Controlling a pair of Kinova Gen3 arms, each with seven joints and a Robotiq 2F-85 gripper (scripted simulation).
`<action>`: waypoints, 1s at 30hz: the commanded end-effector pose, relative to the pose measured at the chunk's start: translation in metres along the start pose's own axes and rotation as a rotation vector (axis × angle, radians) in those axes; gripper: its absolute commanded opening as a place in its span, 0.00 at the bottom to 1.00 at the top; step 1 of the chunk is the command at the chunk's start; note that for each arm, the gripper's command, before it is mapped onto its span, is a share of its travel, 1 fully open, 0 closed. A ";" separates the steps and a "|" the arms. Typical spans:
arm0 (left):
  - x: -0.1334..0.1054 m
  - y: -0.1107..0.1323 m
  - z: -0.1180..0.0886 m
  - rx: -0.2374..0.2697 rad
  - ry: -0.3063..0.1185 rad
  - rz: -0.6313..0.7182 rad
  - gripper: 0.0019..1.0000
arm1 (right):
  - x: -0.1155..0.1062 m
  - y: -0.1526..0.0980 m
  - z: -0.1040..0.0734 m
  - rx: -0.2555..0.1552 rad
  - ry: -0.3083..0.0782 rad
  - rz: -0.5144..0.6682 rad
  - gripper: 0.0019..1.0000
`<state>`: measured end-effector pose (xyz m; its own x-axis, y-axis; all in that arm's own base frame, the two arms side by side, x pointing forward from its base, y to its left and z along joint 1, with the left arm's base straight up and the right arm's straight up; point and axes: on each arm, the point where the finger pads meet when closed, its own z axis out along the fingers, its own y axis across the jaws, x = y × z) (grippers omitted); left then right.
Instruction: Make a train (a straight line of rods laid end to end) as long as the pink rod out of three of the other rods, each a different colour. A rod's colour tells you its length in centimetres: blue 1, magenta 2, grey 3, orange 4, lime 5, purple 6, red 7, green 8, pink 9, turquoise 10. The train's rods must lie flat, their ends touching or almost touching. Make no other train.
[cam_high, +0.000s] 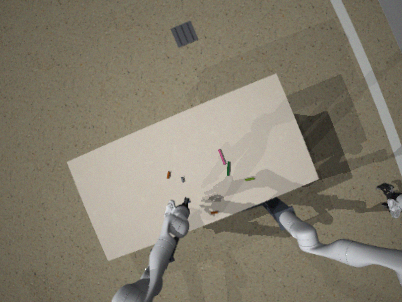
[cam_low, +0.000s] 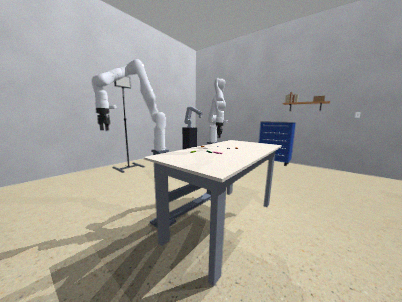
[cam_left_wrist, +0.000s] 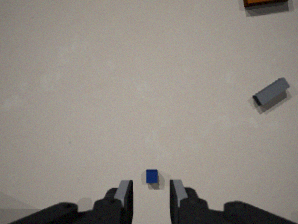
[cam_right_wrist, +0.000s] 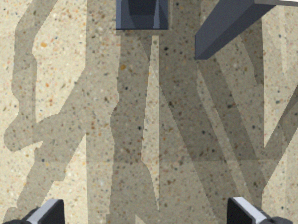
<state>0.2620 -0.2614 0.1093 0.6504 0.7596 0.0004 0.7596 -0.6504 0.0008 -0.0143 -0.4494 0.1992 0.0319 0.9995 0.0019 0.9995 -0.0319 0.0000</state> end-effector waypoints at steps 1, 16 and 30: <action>0.000 0.000 -0.003 -0.001 0.000 0.000 0.32 | 0.000 0.000 -0.001 0.000 -0.002 0.000 1.00; 0.000 0.000 -0.004 -0.001 0.000 0.000 1.00 | 0.000 0.000 -0.001 0.000 -0.002 0.000 1.00; 0.001 0.003 -0.003 0.000 0.000 0.026 1.00 | 0.000 0.000 -0.001 0.000 -0.002 0.000 1.00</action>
<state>0.2630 -0.2616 0.1124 0.6576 0.7533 0.0003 0.7533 -0.6576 -0.0004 -0.0143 -0.4494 0.1992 0.0319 0.9995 0.0019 0.9995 -0.0319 0.0000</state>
